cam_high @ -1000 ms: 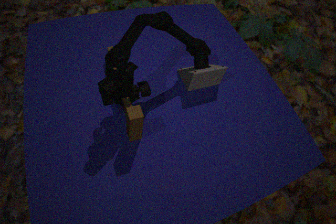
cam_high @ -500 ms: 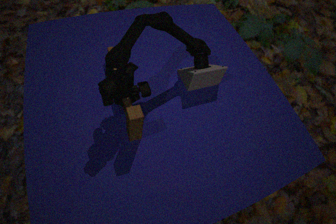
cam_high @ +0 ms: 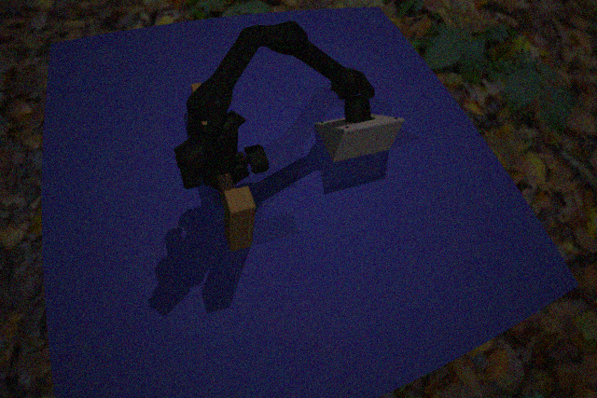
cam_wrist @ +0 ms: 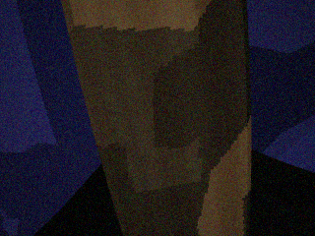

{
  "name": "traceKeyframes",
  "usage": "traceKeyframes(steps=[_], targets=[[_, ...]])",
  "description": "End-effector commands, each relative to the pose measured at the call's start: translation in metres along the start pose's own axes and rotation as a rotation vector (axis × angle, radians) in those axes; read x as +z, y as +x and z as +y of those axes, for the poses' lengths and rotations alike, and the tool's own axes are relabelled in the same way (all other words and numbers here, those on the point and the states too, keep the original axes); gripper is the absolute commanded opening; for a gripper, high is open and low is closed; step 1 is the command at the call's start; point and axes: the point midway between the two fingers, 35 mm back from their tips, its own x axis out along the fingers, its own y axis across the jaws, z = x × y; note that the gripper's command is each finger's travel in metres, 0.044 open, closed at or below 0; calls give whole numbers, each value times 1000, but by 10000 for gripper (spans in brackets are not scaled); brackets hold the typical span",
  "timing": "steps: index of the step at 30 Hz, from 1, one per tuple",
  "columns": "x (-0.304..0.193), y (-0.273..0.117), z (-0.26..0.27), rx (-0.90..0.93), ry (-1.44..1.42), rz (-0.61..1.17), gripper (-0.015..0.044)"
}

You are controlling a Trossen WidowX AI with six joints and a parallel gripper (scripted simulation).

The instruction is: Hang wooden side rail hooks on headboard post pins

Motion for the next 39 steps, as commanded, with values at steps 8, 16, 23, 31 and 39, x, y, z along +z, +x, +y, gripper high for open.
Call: traceKeyframes(steps=[8, 16, 23, 31, 39], targets=[[-5, -3, -1, 8, -3, 4, 0], [-5, -3, 0, 8, -3, 4, 0], [-6, -3, 0, 8, -3, 4, 0], [-6, -2, 0, 8, -3, 4, 0], [-6, 0, 0, 8, -3, 4, 0]])
